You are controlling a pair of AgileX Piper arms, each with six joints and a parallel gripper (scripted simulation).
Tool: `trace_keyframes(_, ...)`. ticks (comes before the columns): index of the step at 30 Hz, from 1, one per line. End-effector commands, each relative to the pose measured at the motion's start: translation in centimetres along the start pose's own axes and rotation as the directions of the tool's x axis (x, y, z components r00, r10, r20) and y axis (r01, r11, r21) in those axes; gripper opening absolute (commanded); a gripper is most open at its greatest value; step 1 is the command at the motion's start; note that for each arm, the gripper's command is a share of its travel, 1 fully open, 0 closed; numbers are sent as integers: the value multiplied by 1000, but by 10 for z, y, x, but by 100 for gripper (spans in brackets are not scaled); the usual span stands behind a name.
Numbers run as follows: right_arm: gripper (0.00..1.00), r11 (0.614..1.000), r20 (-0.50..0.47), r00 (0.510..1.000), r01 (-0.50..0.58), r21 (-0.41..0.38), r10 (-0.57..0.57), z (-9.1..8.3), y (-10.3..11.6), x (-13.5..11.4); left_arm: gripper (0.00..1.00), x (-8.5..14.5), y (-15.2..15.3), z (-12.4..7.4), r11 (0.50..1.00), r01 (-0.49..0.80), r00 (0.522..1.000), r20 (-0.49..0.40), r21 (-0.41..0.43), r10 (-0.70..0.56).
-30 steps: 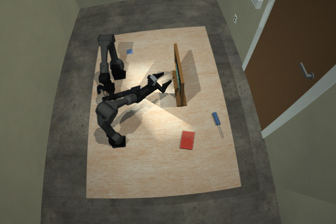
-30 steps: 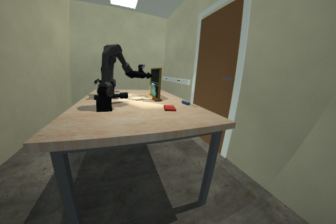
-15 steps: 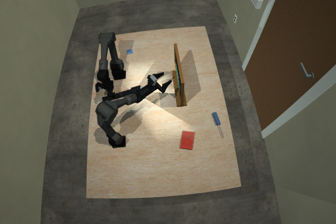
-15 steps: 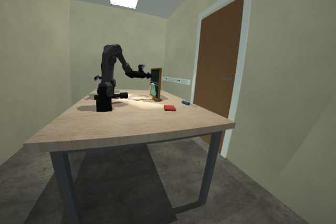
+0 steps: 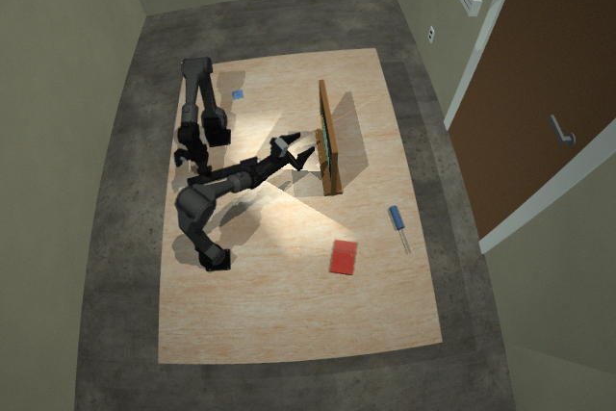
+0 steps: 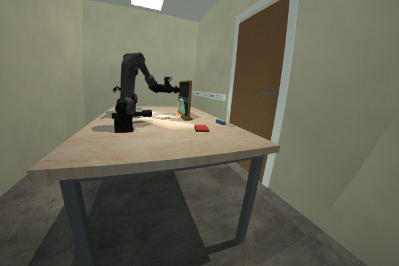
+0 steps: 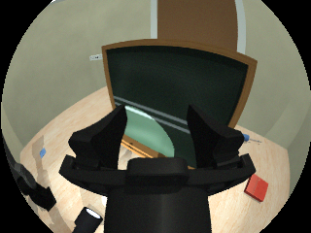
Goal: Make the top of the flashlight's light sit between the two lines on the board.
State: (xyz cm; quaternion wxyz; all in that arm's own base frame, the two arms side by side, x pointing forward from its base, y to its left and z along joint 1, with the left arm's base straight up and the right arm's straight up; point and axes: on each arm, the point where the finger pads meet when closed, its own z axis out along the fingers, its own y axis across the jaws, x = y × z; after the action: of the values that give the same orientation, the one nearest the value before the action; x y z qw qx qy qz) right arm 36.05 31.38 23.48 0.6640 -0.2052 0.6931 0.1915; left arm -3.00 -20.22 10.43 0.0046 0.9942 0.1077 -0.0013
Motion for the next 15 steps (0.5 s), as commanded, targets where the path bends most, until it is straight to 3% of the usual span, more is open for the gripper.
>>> trace_keyframes(1, 100, 1000, 2, 1000, 0, 0, 0, 0, 0, -1, 100, 10, 6, -1, 996, 92, 996, 8, -19, -91)
trace_keyframes(7, 100, 1000, 2, 1000, 0, 0, 0, 0, 0, -1, 100, 51, 26, -6, 893, 440, 898, 55, -94, -437)
trace_keyframes(14, 100, 1000, 2, 1000, 0, 0, 0, 0, 0, -1, 100, 101, 38, -13, 656, 739, 673, 128, -153, -728)
trace_keyframes(15, 100, 1000, 2, 1000, 0, 0, 0, 0, 0, -1, 100, 101, 38, -13, 656, 739, 673, 128, -153, -728)
